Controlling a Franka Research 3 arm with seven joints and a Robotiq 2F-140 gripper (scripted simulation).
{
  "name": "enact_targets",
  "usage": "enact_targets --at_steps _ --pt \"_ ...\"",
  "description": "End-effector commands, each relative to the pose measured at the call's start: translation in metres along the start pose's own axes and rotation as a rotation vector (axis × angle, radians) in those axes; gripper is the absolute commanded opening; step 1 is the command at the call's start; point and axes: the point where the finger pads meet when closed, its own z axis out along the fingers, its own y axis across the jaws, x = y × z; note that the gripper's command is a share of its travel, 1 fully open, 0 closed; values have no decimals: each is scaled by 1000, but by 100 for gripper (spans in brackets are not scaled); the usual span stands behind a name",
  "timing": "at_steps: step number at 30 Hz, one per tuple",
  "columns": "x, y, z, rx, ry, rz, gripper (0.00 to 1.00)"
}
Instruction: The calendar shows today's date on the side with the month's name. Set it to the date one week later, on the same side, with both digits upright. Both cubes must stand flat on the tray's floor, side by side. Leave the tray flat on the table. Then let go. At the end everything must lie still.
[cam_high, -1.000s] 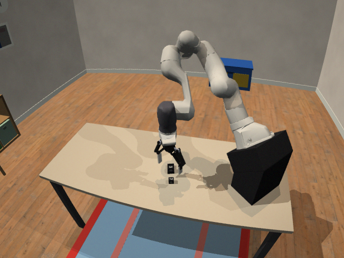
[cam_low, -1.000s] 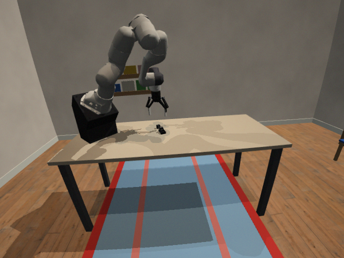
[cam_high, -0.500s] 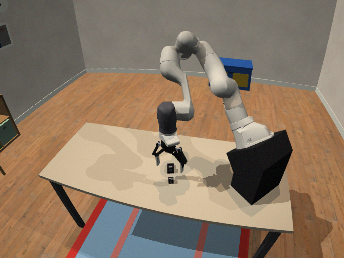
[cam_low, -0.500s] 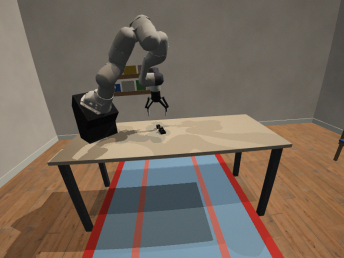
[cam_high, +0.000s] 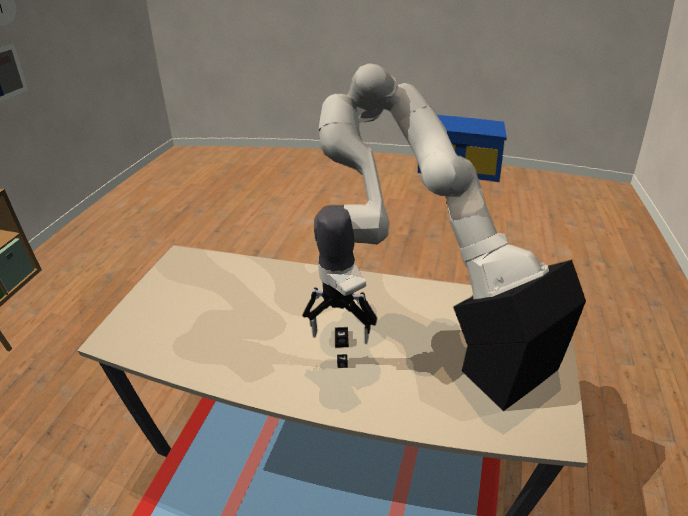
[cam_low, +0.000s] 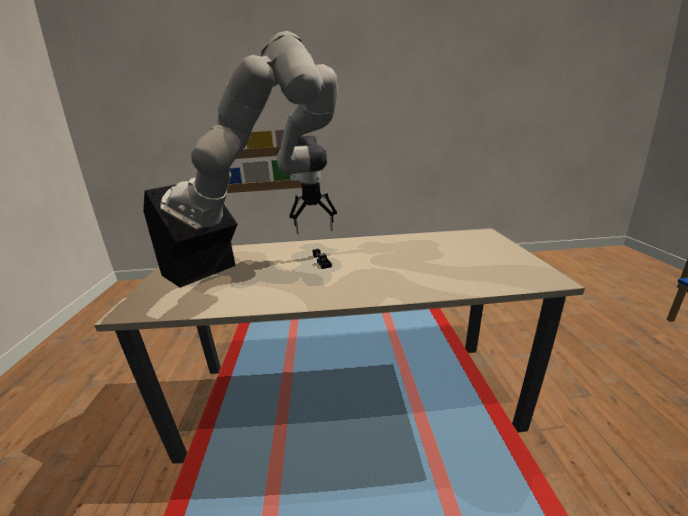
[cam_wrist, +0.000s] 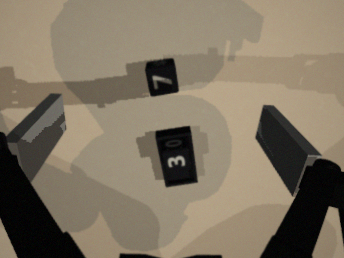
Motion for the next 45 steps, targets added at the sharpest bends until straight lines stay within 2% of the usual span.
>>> enact_targets --at_steps 1,13,14,45 --pt "0 1 0 8 -7 -169 100" --pt "1 0 1 7 -11 -267 100" --pt "1 0 1 7 -11 -267 28" --pt "1 0 1 7 -11 -267 28"
